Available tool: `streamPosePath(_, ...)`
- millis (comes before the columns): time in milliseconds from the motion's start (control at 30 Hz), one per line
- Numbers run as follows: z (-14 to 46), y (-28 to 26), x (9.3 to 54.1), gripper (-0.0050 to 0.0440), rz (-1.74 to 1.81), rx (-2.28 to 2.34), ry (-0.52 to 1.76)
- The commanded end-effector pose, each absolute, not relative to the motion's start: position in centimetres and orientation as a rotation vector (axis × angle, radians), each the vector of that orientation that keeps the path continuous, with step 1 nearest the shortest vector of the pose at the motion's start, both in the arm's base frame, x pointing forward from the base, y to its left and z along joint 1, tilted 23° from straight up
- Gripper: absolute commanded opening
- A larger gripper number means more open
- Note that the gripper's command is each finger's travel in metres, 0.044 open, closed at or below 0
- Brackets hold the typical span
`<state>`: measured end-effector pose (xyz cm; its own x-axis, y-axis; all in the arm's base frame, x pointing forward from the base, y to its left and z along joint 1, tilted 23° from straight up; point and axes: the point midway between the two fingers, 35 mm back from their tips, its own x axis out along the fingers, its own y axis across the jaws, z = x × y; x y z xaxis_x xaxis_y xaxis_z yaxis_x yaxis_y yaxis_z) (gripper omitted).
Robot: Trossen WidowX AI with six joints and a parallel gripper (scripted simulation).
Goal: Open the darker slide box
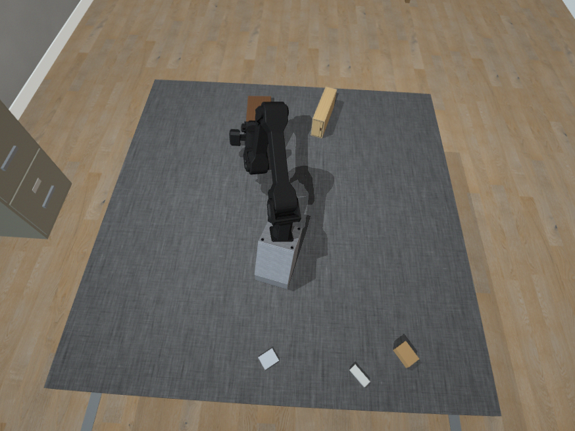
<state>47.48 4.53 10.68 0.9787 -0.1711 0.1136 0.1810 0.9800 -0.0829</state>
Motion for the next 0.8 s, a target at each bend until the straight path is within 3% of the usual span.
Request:
streamPosePath(0,9.5,4.2,48.5,-0.005,-0.18,-0.083,-0.102)
streamPosePath(300,5.7,3.4,49.9,-0.005,-0.187,-0.079,-0.056)
streamPosePath(767,5.2,3.4,50.1,-0.005,-0.187,-0.082,-0.05)
